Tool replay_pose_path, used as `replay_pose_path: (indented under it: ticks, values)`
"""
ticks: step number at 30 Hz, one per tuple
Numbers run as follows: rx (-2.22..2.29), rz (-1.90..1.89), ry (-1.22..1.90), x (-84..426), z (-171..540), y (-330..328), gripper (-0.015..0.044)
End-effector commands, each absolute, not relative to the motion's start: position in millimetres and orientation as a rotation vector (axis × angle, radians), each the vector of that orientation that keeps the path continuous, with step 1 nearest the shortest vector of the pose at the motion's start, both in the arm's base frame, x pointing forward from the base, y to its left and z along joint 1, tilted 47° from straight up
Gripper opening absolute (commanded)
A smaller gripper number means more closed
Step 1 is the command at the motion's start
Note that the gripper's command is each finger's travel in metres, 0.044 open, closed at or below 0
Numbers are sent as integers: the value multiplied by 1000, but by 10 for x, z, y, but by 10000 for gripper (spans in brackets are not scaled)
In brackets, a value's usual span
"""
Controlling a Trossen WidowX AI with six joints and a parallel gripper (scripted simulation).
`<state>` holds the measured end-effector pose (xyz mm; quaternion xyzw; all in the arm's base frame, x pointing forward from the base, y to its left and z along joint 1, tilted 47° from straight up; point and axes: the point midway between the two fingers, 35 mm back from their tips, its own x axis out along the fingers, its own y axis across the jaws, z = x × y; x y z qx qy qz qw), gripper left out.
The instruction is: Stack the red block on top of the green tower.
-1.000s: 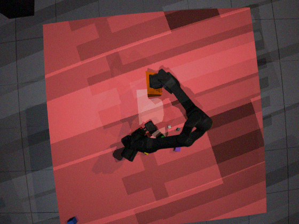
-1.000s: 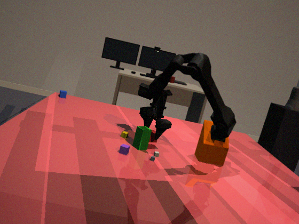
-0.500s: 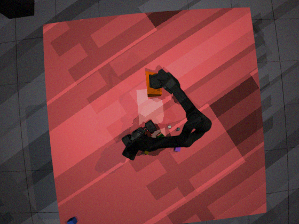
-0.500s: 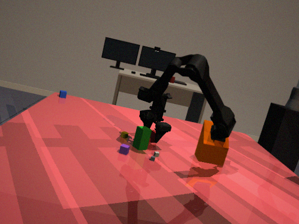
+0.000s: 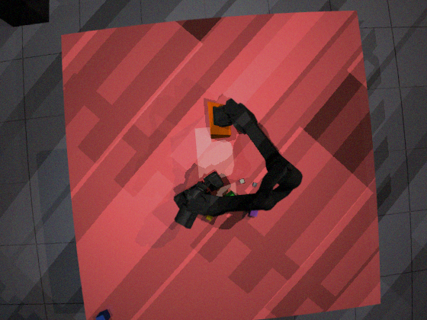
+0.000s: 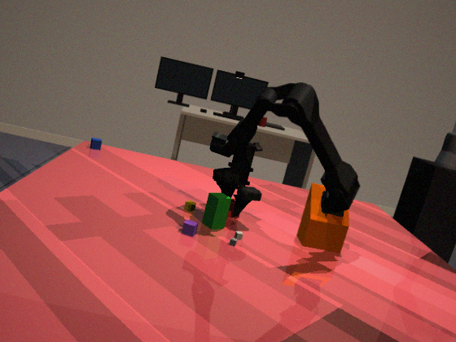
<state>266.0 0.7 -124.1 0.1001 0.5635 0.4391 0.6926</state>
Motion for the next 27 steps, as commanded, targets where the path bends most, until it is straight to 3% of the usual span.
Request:
replay_pose_path:
  ticks: [1,8,13,27]
  values:
    - [231,980,1258,2658,-1238,12,204]
    - [231,980,1258,2658,-1238,12,138]
    - [230,979,1259,2666,-1152,-87,6]
    - [228,977,1260,2679,-686,-588,0]
